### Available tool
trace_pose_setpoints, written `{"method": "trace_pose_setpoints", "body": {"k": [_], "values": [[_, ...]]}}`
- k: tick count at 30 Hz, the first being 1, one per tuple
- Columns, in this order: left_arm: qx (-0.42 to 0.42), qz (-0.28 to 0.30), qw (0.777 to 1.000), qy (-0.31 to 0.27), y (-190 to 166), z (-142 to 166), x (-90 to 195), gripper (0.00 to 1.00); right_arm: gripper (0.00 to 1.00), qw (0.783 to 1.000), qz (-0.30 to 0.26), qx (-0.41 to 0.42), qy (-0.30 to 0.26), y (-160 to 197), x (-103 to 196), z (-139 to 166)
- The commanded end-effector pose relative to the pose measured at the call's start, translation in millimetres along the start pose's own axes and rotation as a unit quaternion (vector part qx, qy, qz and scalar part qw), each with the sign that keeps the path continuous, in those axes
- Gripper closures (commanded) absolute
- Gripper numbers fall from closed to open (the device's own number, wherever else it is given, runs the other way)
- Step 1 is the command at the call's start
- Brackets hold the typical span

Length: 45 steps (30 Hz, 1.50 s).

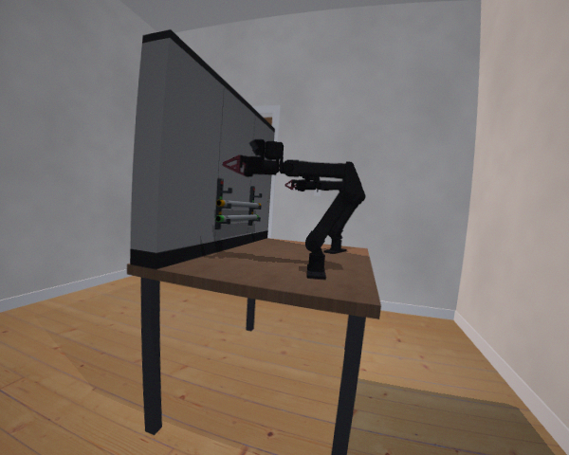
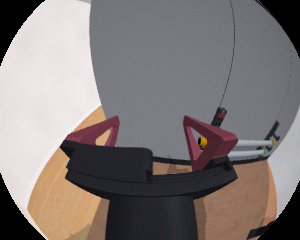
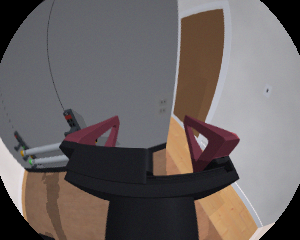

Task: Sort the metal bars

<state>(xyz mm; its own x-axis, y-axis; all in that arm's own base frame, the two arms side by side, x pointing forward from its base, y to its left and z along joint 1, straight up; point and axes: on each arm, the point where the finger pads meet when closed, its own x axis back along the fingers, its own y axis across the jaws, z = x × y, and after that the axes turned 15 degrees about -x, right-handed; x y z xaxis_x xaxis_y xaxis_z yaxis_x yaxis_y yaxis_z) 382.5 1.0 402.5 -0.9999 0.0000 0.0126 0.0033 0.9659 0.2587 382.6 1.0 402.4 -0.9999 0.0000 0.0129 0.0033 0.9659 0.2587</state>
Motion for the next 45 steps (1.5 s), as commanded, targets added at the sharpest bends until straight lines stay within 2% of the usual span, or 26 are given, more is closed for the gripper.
{"method": "trace_pose_setpoints", "body": {"k": [1,17,45], "values": [[0.000,-0.002,1.000,-0.006,1,-5,1,0.00,0.00,1.000,-0.002,0.000,-0.006,1,1,-5],[0.000,-0.002,1.000,-0.006,1,-5,1,0.00,0.00,1.000,-0.002,0.000,-0.006,1,1,-5],[-0.161,0.009,0.987,-0.019,-55,14,23,0.00,0.00,0.986,-0.035,0.160,-0.022,44,24,41]]}}
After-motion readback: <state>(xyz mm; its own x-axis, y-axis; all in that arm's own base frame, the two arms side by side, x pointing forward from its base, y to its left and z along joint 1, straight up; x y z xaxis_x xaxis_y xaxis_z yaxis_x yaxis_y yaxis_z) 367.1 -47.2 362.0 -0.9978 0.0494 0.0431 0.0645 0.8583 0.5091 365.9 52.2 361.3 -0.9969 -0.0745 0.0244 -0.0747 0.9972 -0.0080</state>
